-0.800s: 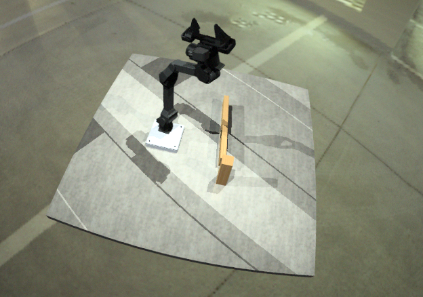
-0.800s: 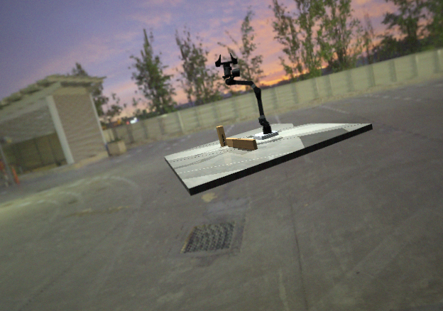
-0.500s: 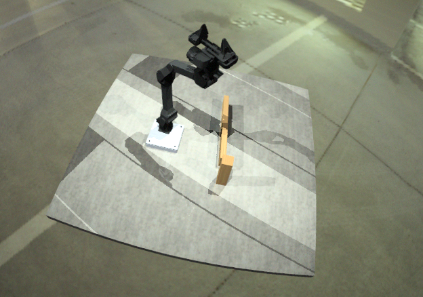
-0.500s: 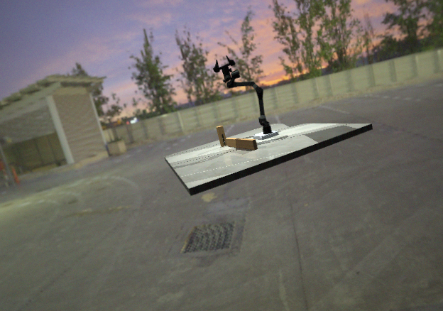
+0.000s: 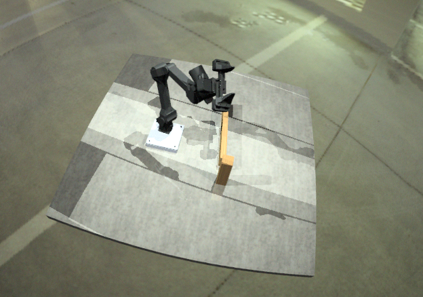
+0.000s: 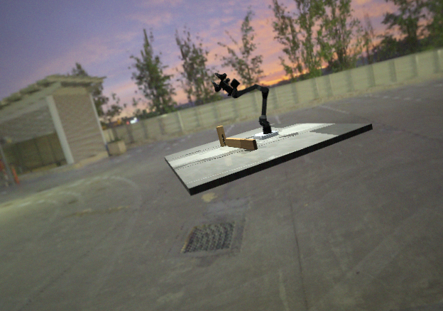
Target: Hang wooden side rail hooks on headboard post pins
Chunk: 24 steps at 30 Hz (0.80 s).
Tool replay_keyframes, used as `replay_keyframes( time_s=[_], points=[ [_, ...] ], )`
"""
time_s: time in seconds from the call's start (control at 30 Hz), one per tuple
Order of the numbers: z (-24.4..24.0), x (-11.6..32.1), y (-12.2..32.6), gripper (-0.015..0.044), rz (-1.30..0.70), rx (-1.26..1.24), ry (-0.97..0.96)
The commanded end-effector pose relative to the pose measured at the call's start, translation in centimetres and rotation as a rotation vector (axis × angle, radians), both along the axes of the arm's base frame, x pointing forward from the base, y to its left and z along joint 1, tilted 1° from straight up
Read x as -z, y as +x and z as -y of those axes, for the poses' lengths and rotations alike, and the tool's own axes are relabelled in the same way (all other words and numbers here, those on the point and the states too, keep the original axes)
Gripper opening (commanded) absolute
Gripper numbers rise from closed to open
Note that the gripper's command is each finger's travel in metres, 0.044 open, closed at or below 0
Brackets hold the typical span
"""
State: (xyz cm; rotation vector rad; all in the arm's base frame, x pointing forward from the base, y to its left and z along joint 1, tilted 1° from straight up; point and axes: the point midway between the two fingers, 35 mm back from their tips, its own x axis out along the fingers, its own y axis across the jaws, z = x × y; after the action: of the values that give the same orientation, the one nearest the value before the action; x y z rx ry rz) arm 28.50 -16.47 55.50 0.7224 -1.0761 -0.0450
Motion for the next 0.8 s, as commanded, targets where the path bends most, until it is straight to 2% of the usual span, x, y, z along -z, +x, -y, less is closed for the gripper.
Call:
replay_keyframes(
  time_s=[0.0, 0.4, 0.77],
  points=[
    [0.3, 4.1, 1.0, 0.044, -0.175, 0.08, -0.036],
    [0.6, 20.6, 2.0, 0.044, -0.762, 0.238, -0.19],
    [-1.7, 37.0, -1.5, 0.044, -1.248, 0.22, -0.391]
  ],
)
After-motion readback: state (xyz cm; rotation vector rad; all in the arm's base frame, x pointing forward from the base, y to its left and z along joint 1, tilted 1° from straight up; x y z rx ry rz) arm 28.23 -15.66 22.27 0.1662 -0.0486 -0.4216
